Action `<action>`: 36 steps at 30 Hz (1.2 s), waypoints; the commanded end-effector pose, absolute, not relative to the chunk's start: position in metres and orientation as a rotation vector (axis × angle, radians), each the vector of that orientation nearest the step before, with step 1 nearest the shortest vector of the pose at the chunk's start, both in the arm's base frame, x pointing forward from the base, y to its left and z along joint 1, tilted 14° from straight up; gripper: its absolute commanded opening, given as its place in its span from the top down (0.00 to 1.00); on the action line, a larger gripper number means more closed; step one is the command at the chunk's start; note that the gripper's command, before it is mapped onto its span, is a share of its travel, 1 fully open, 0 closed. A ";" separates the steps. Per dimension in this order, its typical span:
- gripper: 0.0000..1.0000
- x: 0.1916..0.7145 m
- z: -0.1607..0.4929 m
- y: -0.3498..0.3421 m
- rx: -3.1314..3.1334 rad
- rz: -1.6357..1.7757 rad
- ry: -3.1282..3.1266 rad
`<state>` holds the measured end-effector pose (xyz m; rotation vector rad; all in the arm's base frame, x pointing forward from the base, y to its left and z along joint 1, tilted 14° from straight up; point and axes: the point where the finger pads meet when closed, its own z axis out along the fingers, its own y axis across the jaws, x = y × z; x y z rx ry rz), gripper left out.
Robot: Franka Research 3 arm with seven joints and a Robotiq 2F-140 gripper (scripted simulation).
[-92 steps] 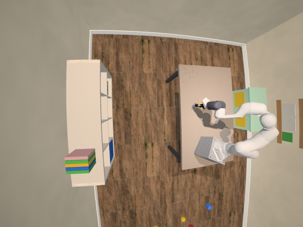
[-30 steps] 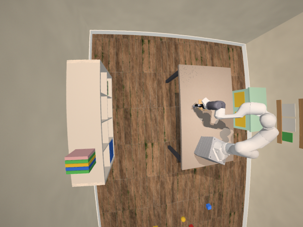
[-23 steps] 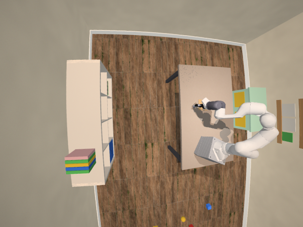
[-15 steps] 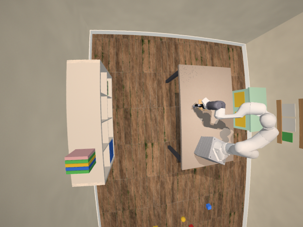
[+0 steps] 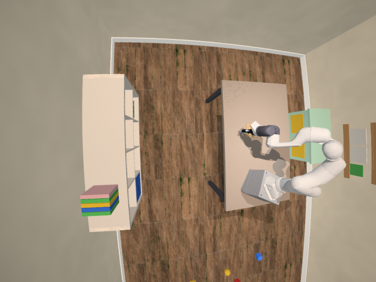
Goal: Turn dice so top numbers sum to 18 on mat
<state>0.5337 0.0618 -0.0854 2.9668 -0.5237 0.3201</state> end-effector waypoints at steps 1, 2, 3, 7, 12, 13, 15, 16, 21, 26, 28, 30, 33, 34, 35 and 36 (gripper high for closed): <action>0.75 0.534 -0.086 0.063 2.967 0.321 -0.526; 0.75 0.534 -0.086 0.063 2.967 0.321 -0.526; 0.75 0.534 -0.086 0.063 2.967 0.321 -0.526; 0.75 0.534 -0.087 0.062 2.967 0.321 -0.526; 0.75 0.536 -0.094 0.062 2.967 0.321 -0.526; 0.75 0.536 -0.095 0.061 2.967 0.321 -0.526; 0.75 0.537 -0.099 0.061 2.967 0.321 -0.526; 0.75 0.537 -0.101 0.060 2.967 0.321 -0.526; 0.75 0.539 -0.110 0.059 2.967 0.321 -0.526; 0.75 0.539 -0.113 0.059 2.967 0.321 -0.526; 0.75 0.540 -0.115 0.058 2.967 0.321 -0.526; 0.75 0.540 -0.116 0.058 2.967 0.321 -0.526; 0.75 0.540 -0.116 0.058 2.967 0.321 -0.526; 0.75 0.540 -0.116 0.058 2.967 0.321 -0.526; 0.75 0.540 -0.116 0.058 2.967 0.321 -0.526; 0.75 0.540 -0.116 0.058 2.967 0.321 -0.526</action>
